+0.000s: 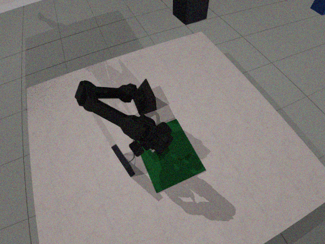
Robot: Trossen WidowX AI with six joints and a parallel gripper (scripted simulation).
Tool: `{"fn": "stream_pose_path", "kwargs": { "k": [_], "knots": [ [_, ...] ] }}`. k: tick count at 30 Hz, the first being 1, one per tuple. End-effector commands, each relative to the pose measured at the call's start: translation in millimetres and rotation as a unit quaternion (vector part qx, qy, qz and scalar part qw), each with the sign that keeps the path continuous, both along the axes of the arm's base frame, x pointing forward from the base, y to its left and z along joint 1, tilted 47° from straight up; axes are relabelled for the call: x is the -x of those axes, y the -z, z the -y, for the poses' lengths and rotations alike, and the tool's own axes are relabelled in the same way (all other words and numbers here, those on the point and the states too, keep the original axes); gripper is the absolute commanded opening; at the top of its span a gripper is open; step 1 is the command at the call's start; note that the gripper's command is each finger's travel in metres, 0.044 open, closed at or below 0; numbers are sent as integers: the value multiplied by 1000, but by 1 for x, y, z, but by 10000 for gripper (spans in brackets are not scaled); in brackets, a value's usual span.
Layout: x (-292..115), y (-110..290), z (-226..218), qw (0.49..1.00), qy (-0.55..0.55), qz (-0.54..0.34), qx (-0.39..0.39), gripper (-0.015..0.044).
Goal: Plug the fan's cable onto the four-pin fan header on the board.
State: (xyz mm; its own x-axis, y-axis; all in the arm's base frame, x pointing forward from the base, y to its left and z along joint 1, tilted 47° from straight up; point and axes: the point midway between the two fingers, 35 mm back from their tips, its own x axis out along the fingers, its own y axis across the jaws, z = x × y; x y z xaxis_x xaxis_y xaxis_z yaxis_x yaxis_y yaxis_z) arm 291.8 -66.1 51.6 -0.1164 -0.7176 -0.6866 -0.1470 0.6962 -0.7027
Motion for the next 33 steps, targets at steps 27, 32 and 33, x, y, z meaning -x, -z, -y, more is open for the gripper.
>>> {"fn": "stream_pose_path", "kwargs": {
  "k": [27, 32, 33],
  "knots": [
    [0, 4, 4, 1000, -3, 0, 2, 0],
    [0, 4, 5, 1000, -3, 0, 2, 0],
    [0, 4, 5, 1000, -3, 0, 2, 0]
  ]
}}
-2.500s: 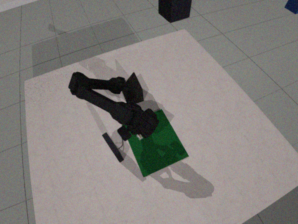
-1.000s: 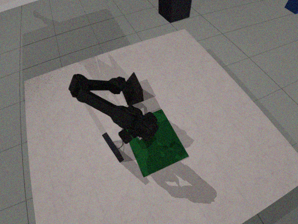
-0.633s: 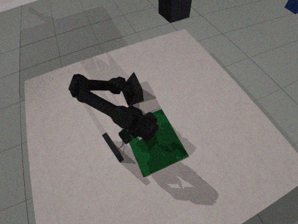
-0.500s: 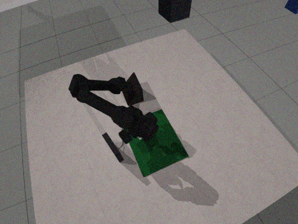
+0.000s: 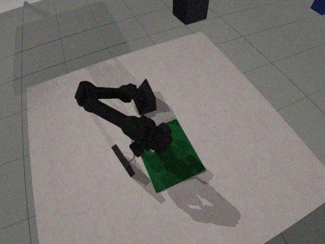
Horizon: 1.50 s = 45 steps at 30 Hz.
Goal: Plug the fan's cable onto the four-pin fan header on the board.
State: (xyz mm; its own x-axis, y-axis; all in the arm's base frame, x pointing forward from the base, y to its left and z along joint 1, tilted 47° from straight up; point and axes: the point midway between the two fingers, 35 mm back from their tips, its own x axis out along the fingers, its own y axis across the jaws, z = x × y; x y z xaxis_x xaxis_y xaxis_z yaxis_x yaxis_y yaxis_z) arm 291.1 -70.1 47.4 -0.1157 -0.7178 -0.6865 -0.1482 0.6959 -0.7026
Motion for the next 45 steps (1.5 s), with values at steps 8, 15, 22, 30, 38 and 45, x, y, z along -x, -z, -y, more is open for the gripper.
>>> {"fn": "stream_pose_path", "kwargs": {
  "k": [8, 15, 22, 30, 38, 45],
  "knots": [
    [0, 2, 3, 1000, -2, 0, 2, 0],
    [0, 5, 6, 1000, -2, 0, 2, 0],
    [1, 9, 10, 1000, -2, 0, 2, 0],
    [1, 12, 14, 1000, -2, 0, 2, 0],
    [1, 10, 11, 1000, -2, 1, 2, 210],
    [-2, -3, -3, 1000, -2, 1, 1, 260]
  ]
}}
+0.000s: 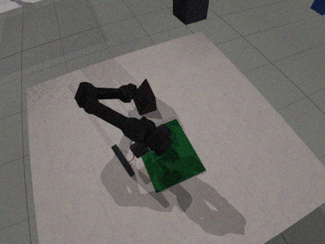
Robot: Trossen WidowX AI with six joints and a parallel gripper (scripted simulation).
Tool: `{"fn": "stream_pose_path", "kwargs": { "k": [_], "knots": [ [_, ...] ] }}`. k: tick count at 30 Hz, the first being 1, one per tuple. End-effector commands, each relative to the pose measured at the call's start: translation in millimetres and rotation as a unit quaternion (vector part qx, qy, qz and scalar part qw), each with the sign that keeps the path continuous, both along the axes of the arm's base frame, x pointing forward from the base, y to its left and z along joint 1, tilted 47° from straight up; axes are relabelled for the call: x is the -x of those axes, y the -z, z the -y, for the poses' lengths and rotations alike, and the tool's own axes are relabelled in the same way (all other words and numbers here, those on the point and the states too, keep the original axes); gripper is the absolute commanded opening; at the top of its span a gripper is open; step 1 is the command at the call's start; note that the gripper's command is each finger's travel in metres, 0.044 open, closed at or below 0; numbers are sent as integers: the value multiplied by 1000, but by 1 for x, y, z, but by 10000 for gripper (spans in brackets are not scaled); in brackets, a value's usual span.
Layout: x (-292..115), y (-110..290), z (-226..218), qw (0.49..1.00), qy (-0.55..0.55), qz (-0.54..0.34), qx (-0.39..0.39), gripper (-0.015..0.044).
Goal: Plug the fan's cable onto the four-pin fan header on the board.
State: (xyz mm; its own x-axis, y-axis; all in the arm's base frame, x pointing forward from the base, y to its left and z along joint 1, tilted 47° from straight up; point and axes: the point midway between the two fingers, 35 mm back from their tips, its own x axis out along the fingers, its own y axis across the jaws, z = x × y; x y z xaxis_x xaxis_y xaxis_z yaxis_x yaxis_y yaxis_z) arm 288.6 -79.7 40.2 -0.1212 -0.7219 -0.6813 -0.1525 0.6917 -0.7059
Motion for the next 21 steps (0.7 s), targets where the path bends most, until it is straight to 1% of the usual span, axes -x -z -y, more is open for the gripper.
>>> {"fn": "stream_pose_path", "kwargs": {
  "k": [1, 4, 9, 11, 21],
  "knots": [
    [-6, -20, -24, 1000, -3, 4, -3, 260],
    [-7, -34, -38, 1000, -3, 4, -2, 260],
    [-7, -34, -38, 1000, -3, 4, -2, 260],
    [-13, -33, -39, 1000, -3, 4, -2, 260],
    [-102, -10, -52, 1000, -3, 6, -2, 260]
  ]
}}
